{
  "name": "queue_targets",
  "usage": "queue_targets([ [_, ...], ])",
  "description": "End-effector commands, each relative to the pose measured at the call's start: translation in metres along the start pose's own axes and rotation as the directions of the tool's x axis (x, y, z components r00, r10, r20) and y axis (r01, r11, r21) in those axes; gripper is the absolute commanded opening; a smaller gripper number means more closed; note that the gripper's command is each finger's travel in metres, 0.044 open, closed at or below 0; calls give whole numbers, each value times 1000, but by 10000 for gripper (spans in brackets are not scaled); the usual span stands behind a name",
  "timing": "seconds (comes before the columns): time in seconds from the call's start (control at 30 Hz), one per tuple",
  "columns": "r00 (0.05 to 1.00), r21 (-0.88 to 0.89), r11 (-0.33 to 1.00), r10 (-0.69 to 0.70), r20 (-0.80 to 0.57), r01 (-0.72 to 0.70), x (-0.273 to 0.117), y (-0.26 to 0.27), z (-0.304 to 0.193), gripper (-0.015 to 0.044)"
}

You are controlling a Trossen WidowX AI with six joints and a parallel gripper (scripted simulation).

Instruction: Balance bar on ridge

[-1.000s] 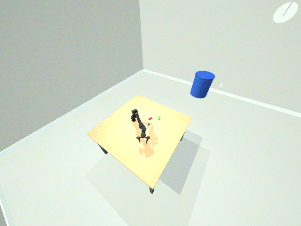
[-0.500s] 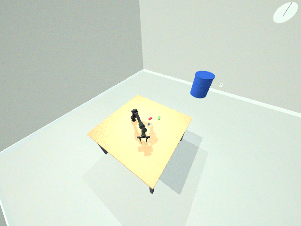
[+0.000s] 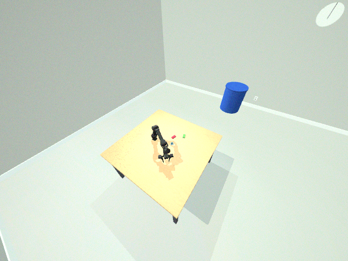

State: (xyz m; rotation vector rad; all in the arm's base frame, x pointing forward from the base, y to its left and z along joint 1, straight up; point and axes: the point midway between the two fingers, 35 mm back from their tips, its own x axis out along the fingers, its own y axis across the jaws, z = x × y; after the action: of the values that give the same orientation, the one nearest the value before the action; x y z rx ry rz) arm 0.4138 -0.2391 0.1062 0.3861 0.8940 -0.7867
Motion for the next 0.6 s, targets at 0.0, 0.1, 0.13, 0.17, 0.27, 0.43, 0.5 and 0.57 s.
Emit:
queue_targets([
  [0.0, 995, -10, 1000, 16, -94, -17, -12, 1, -13, 315],
  [0.1, 986, -19, 1000, 21, -167, -24, -19, 0, -25, 315],
  [0.13, 981, -21, 999, 22, -190, -26, -22, -1, -29, 315],
  [0.17, 976, -23, 999, 23, -214, -28, -25, -1, -33, 315],
  [0.27, 958, -28, 999, 25, -285, -35, -34, -2, -45, 315],
  [0.43, 916, -32, 999, 27, -401, -43, -52, -5, -65, 315],
  [0.5, 895, -31, 998, 27, -445, -46, -60, -6, -72, 315],
  [0.57, 872, -30, 998, 27, -489, -48, -68, -8, -80, 315],
])
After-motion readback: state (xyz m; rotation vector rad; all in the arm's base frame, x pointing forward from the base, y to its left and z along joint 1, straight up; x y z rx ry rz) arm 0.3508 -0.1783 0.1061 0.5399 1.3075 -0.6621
